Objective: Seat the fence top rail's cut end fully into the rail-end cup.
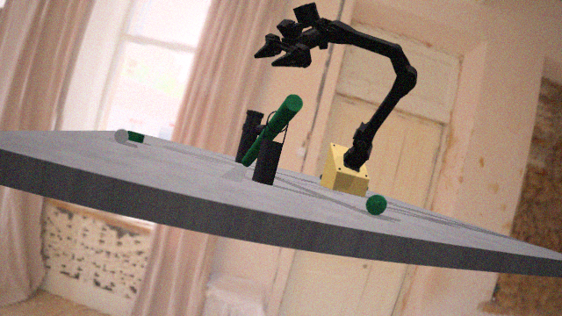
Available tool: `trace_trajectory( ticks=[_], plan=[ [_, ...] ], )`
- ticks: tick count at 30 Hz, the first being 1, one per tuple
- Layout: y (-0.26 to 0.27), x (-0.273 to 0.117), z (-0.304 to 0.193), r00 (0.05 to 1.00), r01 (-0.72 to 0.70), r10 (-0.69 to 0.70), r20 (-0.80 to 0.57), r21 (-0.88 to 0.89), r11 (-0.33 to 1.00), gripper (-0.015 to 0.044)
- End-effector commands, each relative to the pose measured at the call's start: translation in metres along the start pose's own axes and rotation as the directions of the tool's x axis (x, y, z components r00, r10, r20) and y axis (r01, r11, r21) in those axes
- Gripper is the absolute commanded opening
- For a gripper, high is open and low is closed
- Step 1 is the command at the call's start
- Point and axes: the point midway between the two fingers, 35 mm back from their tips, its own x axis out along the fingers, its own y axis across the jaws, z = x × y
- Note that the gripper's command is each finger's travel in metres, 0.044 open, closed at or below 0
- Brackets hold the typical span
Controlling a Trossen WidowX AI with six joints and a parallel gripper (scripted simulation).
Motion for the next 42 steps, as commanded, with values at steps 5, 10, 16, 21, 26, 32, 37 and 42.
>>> trace_trajectory(
  ticks=[5,10,16,21,26,32,37,42],
  plan=[
    [-0.045,-0.007,-0.109,0.967,0.066,0.041,-0.252,0.402,0.913,0.0440],
    [-0.047,-0.011,-0.129,0.954,0.080,0.070,-0.290,0.476,0.876,0.0440],
    [-0.068,-0.018,-0.145,0.951,0.009,0.076,-0.298,0.273,0.962,0.0440],
    [-0.094,-0.027,-0.170,0.947,-0.117,0.095,-0.306,-0.052,0.992,0.0440],
    [-0.117,-0.038,-0.198,0.945,-0.234,0.121,-0.303,-0.371,0.899,0.0440],
    [-0.140,-0.052,-0.233,0.946,-0.314,0.154,-0.284,-0.699,0.643,0.0440],
    [-0.154,-0.064,-0.263,0.950,-0.305,0.185,-0.253,-0.882,0.360,0.0440],
    [-0.158,-0.067,-0.272,0.951,-0.285,0.194,-0.241,-0.927,0.243,0.0440]
  ],
)
